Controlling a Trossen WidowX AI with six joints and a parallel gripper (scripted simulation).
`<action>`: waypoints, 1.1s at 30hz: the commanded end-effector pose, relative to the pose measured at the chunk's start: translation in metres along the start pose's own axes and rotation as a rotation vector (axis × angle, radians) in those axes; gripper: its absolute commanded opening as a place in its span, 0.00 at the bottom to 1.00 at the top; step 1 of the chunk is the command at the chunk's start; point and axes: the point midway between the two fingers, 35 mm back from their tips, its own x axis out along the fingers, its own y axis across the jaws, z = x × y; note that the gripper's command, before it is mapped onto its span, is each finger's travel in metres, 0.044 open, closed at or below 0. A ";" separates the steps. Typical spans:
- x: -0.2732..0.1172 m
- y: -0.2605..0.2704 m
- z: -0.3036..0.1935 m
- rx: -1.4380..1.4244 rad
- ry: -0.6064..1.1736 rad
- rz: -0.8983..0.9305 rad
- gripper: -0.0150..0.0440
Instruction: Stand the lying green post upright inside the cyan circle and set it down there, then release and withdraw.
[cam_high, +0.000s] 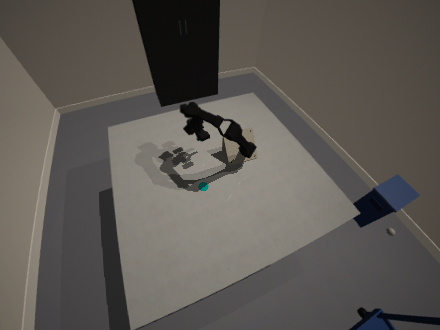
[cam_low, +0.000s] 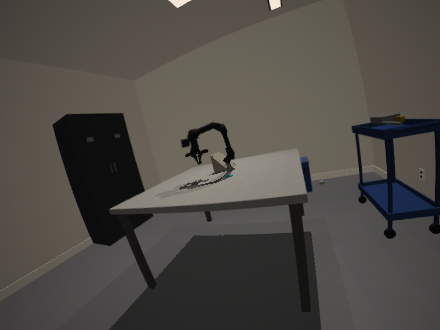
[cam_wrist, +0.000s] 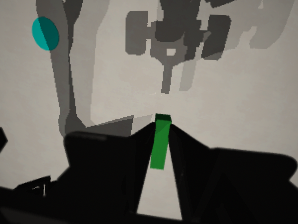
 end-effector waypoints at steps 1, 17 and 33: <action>-0.006 0.010 0.012 0.016 -0.010 -0.016 0.29; -0.013 0.045 0.041 0.088 -0.022 -0.031 0.29; -0.017 0.083 0.067 0.156 -0.037 -0.036 0.29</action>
